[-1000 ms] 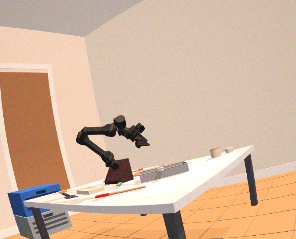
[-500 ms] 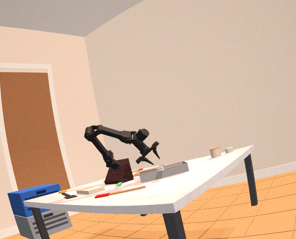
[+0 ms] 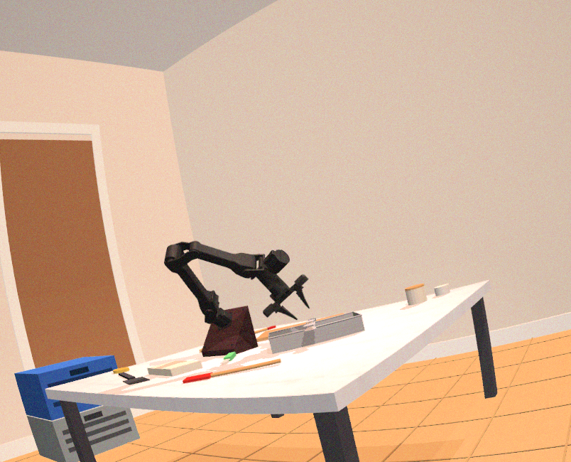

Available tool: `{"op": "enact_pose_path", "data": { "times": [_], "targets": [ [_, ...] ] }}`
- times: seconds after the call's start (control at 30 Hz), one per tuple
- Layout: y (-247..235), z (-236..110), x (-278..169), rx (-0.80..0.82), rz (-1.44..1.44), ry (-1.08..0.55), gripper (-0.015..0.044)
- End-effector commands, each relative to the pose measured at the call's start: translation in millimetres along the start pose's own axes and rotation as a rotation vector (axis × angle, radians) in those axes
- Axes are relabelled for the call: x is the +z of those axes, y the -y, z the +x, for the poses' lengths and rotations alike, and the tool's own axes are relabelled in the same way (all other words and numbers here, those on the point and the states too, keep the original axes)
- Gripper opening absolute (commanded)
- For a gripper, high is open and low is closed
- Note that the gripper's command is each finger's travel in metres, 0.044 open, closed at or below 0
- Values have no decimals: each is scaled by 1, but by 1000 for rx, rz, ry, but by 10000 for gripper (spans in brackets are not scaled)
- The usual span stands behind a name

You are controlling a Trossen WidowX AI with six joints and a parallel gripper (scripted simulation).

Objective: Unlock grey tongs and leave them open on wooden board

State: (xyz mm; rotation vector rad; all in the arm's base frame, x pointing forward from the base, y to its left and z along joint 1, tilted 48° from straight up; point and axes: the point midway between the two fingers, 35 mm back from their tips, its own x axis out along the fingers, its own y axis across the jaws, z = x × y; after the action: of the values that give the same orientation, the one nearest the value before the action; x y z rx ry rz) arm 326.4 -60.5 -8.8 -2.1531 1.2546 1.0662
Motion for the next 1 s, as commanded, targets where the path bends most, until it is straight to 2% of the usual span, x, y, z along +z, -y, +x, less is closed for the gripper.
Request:
{"op": "enact_pose_path", "data": {
  "times": [0.0,0.97],
  "targets": [
    [2,3,-2,-2,-1,-4,260],
    [4,50,-3,-2,0,-5,260]
  ]
}}
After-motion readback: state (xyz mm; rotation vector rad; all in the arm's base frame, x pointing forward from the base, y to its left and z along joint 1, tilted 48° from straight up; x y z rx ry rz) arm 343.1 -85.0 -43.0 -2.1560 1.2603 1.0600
